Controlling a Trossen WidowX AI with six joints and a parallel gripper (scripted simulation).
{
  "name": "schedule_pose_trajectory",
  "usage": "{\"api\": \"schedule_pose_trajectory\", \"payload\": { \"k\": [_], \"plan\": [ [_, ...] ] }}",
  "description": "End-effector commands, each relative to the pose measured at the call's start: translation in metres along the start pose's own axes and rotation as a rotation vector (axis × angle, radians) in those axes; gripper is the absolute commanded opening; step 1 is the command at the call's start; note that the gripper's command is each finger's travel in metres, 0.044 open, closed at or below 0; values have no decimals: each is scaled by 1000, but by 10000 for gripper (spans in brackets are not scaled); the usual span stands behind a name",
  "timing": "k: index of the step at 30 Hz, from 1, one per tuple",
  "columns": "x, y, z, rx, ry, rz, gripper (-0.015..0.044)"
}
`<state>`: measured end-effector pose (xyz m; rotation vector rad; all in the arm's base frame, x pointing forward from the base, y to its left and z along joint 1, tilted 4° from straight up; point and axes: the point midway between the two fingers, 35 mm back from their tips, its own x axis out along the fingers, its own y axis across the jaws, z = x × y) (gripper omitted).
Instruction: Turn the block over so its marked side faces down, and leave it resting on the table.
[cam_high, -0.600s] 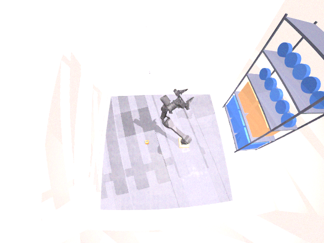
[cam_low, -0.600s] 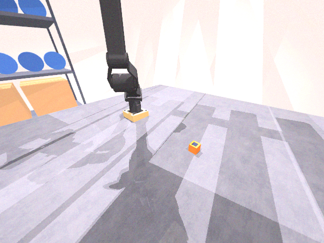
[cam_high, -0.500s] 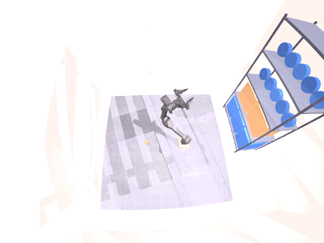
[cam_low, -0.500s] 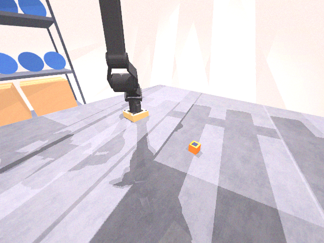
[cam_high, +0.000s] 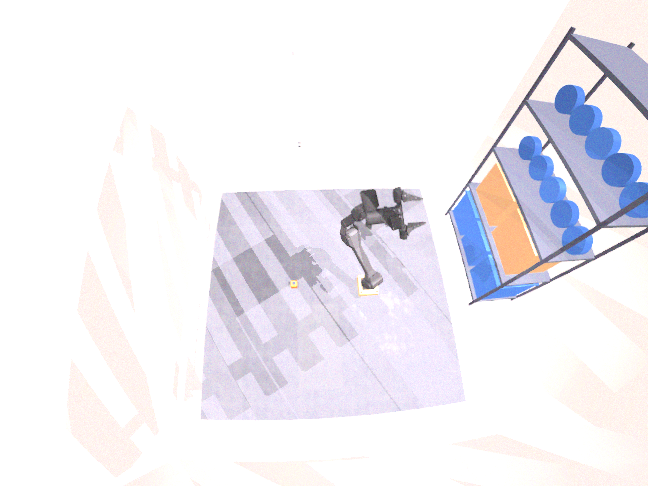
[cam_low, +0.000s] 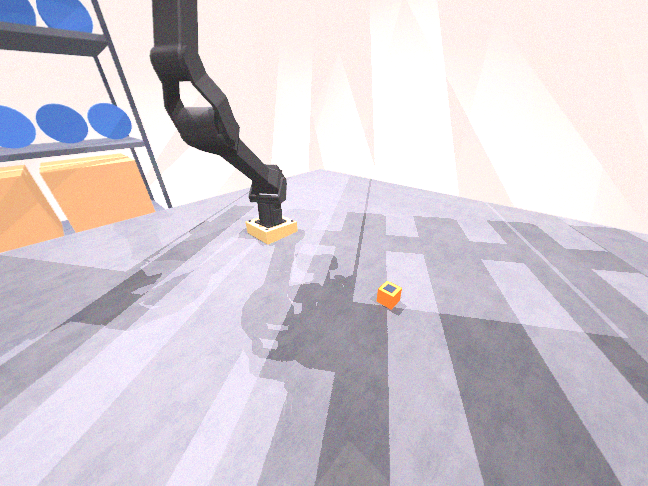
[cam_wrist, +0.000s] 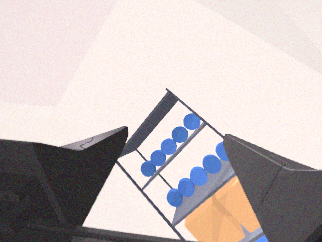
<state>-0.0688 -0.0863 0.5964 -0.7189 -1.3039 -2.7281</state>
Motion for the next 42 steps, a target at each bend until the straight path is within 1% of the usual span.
{"api": "schedule_pose_trajectory", "payload": {
  "k": [1,5,9,13,18,24,31,37,42],
  "plan": [
    [34,-47,34,-57,-117,-174,440],
    [51,-97,73,-105,-232,-356,440],
    [51,-147,115,-143,-341,-543,440],
    [35,-195,157,-174,-443,-730,440],
    [-5,-246,206,-209,-555,-962,440],
    [-79,-294,251,-204,-668,-1239,440],
    [-188,-328,277,-118,-775,-1541,440],
    [-293,-341,272,24,-846,-1777,440],
    [-380,-340,247,187,-889,-1942,440]
  ]
}}
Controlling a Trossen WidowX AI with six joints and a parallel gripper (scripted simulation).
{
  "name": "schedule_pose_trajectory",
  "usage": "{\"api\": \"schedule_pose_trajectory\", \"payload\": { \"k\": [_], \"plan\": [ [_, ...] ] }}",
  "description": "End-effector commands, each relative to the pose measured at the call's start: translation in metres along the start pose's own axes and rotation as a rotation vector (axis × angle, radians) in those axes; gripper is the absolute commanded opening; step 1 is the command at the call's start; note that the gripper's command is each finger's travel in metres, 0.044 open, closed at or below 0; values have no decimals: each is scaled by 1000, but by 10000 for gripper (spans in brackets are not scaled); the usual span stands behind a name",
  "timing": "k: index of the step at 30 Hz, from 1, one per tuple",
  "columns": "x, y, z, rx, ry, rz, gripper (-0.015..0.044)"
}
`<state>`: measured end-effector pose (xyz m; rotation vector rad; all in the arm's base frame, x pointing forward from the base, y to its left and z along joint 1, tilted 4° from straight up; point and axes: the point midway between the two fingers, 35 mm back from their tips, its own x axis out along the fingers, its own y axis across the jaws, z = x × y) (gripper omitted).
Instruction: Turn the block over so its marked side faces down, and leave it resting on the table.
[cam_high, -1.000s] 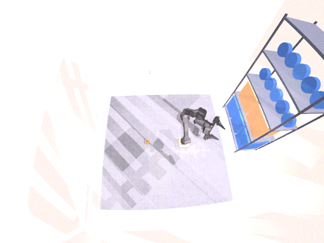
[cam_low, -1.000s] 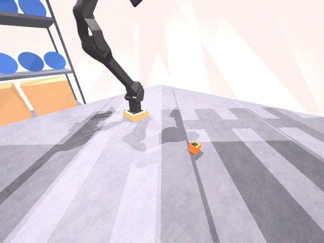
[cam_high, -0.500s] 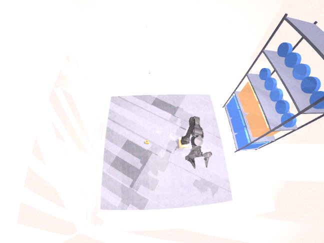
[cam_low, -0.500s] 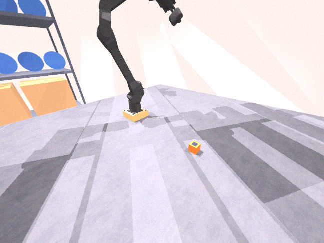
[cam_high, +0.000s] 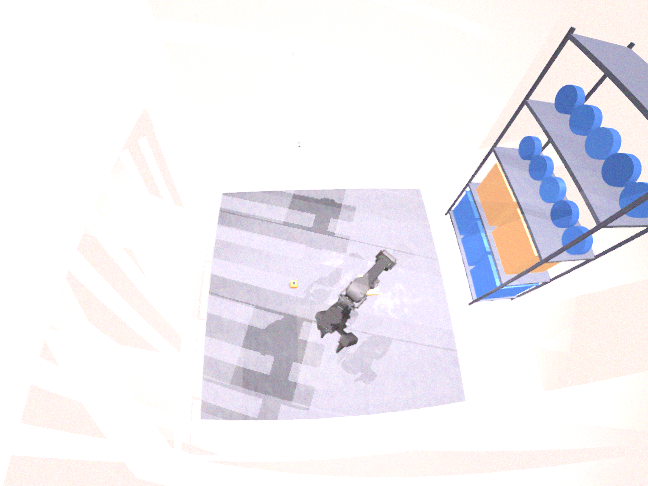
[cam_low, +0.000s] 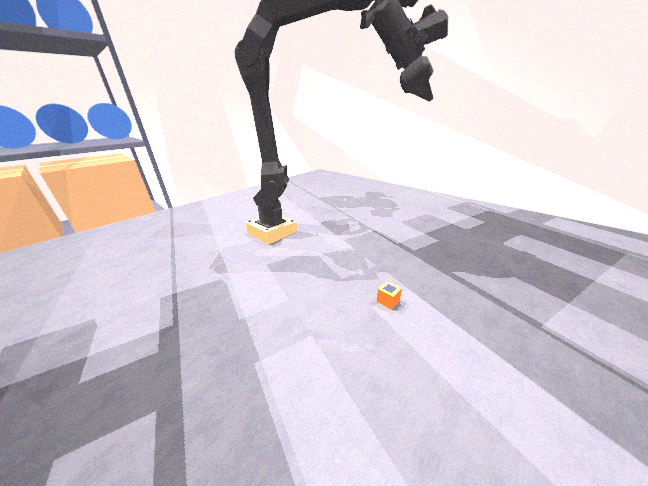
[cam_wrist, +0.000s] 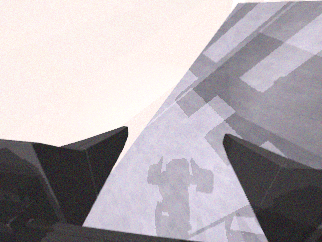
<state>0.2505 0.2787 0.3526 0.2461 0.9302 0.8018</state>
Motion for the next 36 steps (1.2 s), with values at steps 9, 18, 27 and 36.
{"api": "schedule_pose_trajectory", "payload": {
  "k": [9,18,27,36],
  "plan": [
    [25,-190,15,154,110,-401,440],
    [7,-339,-24,308,321,-614,440],
    [-24,-428,-82,443,503,-680,440],
    [-4,-445,-106,443,503,-680,440]
  ]
}}
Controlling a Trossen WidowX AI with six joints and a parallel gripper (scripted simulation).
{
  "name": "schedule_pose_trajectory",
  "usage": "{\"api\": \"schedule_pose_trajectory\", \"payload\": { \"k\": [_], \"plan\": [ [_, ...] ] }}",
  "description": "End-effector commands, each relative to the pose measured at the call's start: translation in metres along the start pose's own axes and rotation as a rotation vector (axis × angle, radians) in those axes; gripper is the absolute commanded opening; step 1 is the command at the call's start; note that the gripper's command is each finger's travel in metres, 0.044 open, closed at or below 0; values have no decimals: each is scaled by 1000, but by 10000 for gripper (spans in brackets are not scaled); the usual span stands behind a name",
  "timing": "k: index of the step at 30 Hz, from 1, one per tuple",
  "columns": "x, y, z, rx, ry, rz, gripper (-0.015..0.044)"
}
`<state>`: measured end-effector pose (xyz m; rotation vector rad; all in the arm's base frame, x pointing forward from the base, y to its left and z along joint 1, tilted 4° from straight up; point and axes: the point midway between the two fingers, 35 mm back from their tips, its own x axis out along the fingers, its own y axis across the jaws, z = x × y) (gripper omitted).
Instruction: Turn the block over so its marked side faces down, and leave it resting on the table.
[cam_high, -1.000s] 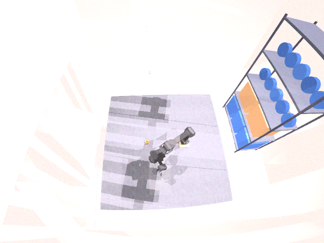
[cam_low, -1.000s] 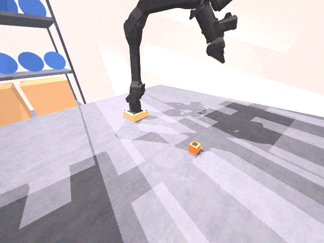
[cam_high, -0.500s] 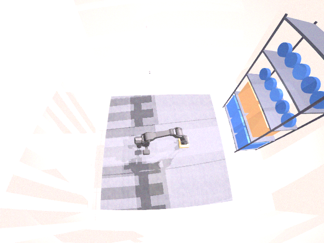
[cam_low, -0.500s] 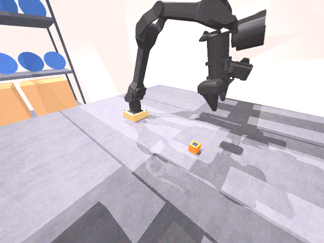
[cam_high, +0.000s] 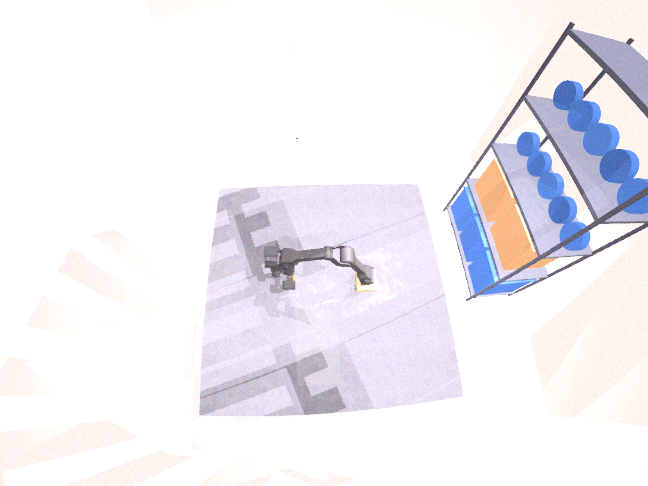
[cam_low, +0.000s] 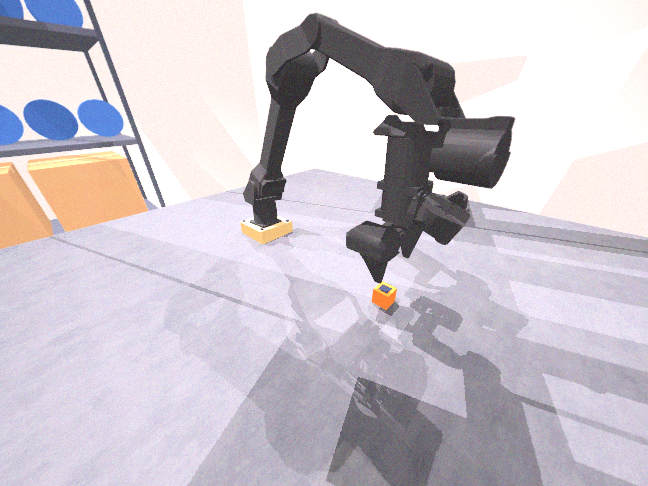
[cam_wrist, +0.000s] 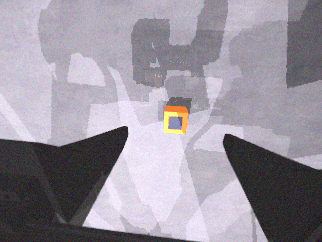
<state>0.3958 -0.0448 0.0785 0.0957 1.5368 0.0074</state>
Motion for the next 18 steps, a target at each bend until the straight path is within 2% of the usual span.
{"api": "schedule_pose_trajectory", "payload": {
  "k": [1,18],
  "plan": [
    [15,-3,-5,-1,16,-3,440],
    [44,-3,-7,-1,16,-3,440]
  ]
}}
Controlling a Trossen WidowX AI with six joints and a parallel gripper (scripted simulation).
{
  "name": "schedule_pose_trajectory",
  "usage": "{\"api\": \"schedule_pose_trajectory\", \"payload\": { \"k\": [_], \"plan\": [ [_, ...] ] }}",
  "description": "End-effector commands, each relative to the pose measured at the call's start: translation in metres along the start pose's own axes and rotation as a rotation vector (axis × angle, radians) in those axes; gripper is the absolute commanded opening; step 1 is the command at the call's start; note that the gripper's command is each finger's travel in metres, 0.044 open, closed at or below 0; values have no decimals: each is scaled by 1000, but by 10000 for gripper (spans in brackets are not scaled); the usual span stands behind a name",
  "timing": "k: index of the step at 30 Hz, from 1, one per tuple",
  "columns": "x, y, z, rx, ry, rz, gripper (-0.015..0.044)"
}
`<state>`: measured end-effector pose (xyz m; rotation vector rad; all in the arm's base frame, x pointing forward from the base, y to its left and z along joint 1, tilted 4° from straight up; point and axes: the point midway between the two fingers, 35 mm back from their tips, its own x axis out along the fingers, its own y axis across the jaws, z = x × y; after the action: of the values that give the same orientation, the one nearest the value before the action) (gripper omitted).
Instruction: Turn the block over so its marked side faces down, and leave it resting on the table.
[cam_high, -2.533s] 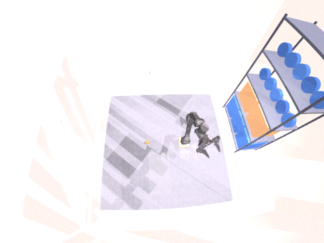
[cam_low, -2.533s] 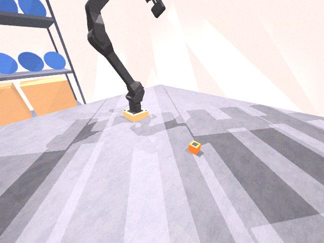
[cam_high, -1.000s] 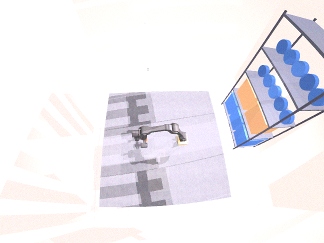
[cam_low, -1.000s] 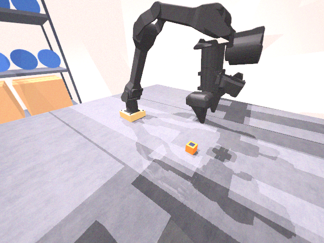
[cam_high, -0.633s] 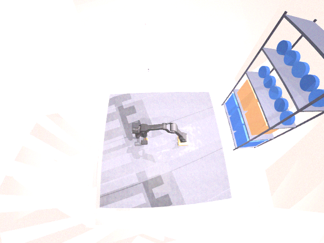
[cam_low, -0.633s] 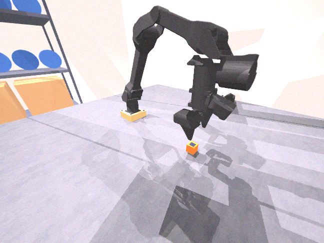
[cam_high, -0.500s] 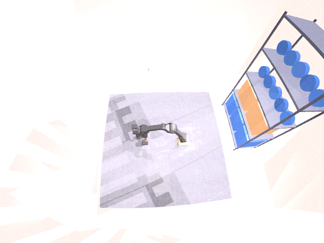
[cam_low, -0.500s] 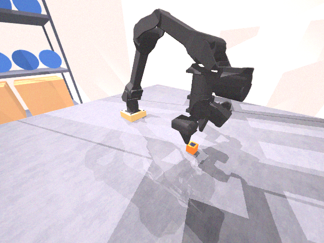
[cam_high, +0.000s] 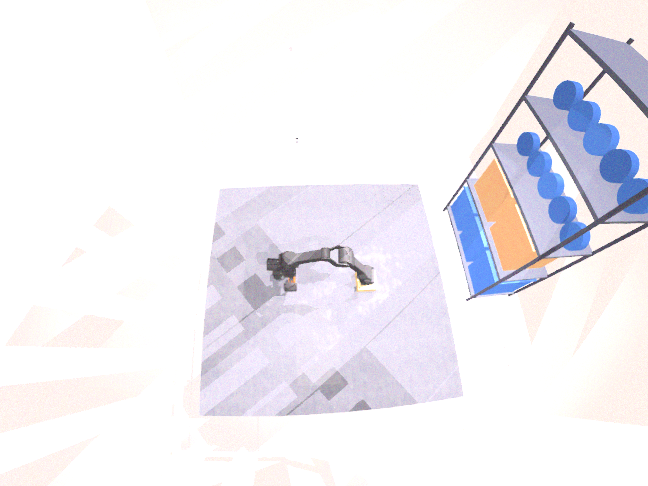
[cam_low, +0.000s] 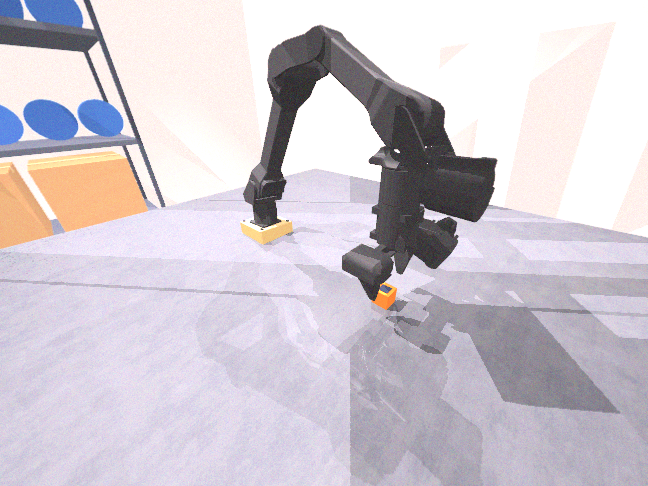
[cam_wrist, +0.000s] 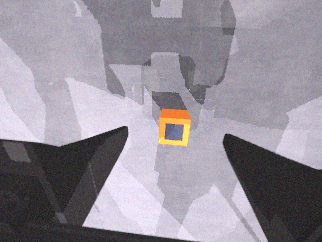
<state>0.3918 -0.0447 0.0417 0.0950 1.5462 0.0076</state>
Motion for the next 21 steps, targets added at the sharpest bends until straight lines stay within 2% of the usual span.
{"api": "schedule_pose_trajectory", "payload": {
  "k": [1,13,21],
  "plan": [
    [9,0,-2,-1,7,-2,440],
    [26,0,-2,-1,7,-2,440],
    [26,0,-2,-1,7,-2,230]
  ]
}}
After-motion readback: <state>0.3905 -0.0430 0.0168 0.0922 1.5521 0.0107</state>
